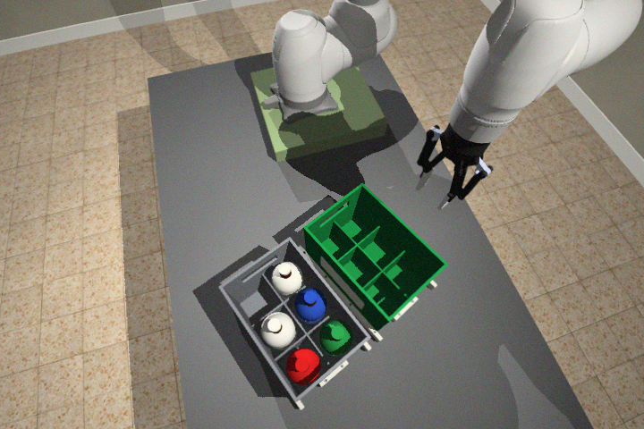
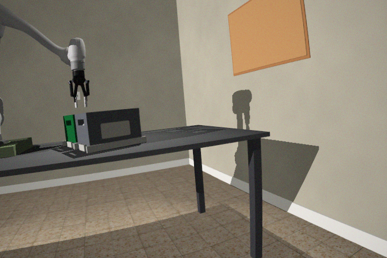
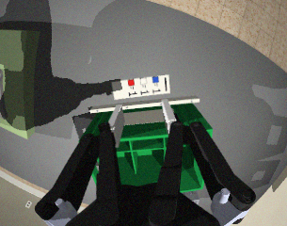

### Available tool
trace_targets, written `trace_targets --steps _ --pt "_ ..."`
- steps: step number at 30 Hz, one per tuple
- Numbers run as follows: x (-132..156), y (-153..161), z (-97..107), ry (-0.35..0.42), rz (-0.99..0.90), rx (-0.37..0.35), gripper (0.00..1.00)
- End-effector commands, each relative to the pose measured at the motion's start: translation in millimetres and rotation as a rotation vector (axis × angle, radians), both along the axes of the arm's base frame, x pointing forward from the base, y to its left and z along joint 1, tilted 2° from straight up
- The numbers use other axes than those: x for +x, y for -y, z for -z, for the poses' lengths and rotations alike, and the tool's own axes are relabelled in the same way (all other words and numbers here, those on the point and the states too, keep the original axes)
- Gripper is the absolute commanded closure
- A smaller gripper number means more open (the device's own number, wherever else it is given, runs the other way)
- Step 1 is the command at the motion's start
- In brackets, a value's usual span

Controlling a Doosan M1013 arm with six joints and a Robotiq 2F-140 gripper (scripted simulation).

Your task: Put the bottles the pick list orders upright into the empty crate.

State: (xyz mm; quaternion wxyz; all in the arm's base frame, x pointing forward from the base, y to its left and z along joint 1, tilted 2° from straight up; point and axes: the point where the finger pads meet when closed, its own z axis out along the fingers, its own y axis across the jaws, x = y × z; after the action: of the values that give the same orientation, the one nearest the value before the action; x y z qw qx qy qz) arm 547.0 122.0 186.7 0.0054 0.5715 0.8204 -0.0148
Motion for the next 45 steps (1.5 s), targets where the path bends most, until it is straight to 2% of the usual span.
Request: trace_targets --steps 1,41,45 --pt "0 0 0 0.0 0.0 0.0 0.62" --pt "0 0 0 0.0 0.0 0.0 0.62" --pt "6 18 -6 0.004 0.133 -0.001 0.62"
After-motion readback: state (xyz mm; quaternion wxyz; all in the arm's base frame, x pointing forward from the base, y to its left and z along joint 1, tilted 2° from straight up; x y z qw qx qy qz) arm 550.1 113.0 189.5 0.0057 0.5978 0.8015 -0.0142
